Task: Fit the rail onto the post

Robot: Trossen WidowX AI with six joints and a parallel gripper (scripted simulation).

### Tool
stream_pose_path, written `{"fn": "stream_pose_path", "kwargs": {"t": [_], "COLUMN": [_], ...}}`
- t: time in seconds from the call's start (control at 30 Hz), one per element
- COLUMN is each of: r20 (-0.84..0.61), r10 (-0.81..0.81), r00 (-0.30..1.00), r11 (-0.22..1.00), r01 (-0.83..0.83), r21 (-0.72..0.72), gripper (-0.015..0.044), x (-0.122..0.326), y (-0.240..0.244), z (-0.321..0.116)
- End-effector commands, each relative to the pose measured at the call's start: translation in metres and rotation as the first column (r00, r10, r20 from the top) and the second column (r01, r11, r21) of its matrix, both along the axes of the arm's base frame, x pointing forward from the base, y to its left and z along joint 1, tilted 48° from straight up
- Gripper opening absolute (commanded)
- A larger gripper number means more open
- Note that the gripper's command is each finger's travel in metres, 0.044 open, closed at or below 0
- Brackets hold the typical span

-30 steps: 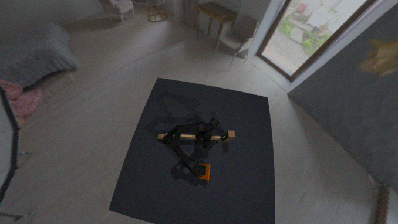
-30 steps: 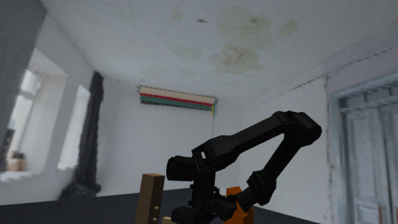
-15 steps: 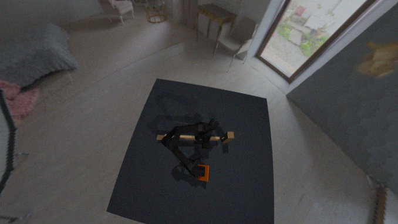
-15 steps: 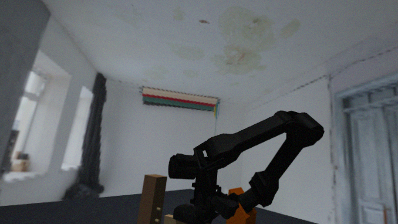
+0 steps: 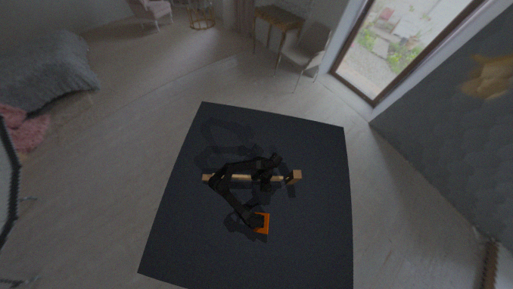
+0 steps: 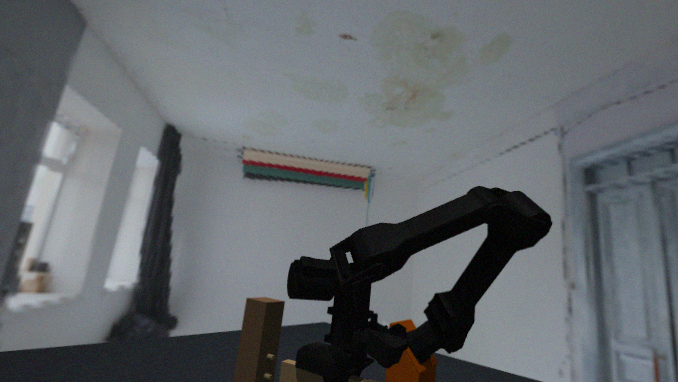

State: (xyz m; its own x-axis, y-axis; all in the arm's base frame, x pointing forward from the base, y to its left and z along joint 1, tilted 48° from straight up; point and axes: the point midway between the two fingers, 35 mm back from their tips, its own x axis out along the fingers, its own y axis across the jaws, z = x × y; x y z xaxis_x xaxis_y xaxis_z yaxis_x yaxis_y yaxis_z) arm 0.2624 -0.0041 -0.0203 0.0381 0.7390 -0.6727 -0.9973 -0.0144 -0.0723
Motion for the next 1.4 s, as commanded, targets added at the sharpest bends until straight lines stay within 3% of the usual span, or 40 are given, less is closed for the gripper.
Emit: {"fn": "stream_pose_path", "kwargs": {"t": [0.0, 1.37], "r20": [0.007, 0.007], "r10": [-0.005, -0.005], "r00": [1.0, 1.0], "r11": [1.0, 1.0], "r01": [0.005, 0.005], "r21": [0.004, 0.004], "gripper": [0.0, 0.0], "x": [0.0018, -0.0002], "y": [-0.0028, -0.0056], "z": [0.003, 0.0053]}}
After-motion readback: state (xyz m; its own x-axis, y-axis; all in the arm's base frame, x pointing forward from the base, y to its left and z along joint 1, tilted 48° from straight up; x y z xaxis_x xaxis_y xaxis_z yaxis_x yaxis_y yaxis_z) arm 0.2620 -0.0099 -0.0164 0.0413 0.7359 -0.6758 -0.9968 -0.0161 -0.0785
